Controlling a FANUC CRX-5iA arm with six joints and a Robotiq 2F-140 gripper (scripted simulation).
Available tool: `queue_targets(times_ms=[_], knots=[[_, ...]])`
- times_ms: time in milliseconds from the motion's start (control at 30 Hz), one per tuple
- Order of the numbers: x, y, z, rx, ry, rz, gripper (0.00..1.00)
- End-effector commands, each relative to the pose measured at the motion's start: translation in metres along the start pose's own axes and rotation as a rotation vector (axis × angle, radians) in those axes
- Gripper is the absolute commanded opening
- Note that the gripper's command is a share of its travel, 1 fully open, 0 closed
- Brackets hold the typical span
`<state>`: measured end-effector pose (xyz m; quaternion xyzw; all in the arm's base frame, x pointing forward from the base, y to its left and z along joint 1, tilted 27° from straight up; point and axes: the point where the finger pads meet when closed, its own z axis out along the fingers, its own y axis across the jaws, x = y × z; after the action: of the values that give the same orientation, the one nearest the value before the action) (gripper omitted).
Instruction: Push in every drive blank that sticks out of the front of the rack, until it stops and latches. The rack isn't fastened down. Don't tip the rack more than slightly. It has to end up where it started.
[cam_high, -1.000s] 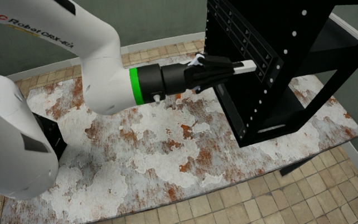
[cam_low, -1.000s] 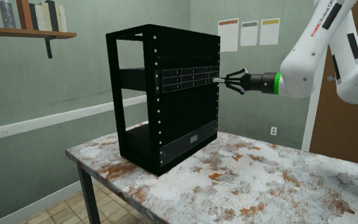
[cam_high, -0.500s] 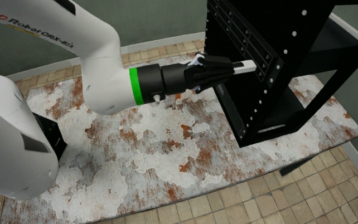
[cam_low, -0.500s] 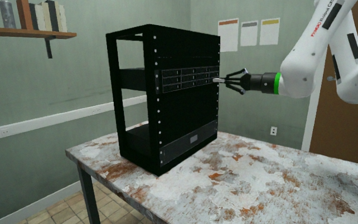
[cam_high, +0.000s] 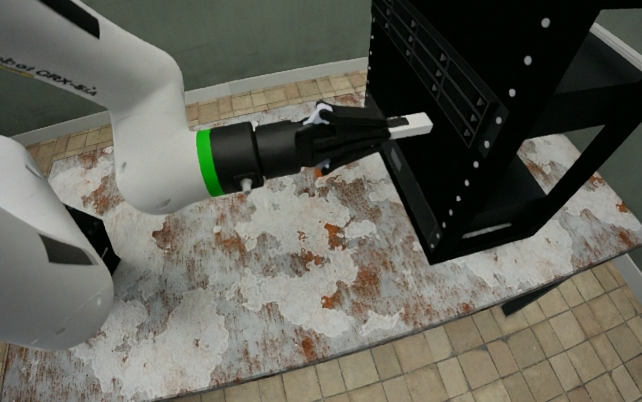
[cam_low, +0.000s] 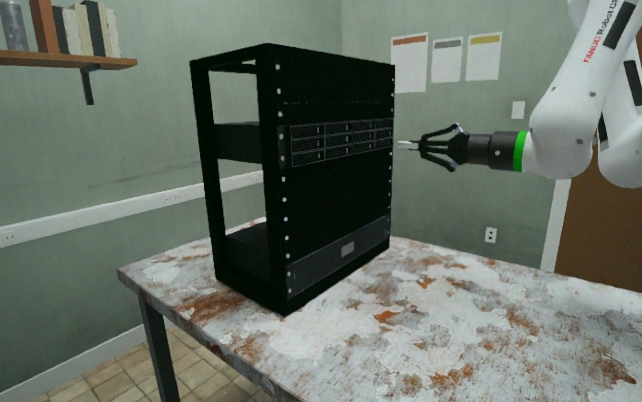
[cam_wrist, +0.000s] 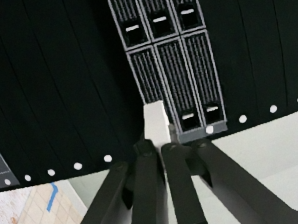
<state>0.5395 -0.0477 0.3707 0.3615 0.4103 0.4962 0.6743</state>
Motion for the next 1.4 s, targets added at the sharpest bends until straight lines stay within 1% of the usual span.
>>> queue_targets(times_ms=[0,100,233,500,667,800,900,1000,1067,1167,1367], knots=[[0.001,0.001,-0.013,-0.001,-0.001,0.001,0.1],[0.001,0.001,-0.027,-0.001,-0.001,0.001,0.1],[0.001,0.001,-0.035,-0.001,-0.001,0.001,0.1],[0.001,0.005,-0.036,-0.001,-0.001,0.001,0.1],[0.001,0.026,-0.036,-0.001,-0.001,0.001,0.1],[0.001,0.03,-0.036,-0.001,-0.001,0.001,0.1],[0.001,0.03,-0.029,-0.001,-0.001,0.001,0.1],[0.001,0.03,-0.012,-0.001,-0.001,0.001,0.1],[0.001,0.03,-0.012,-0.001,-0.001,0.001,0.1],[0.001,0.03,0.001,-0.001,-0.001,0.001,0.1],[0.001,0.03,0.003,-0.001,-0.001,0.001,0.1]])
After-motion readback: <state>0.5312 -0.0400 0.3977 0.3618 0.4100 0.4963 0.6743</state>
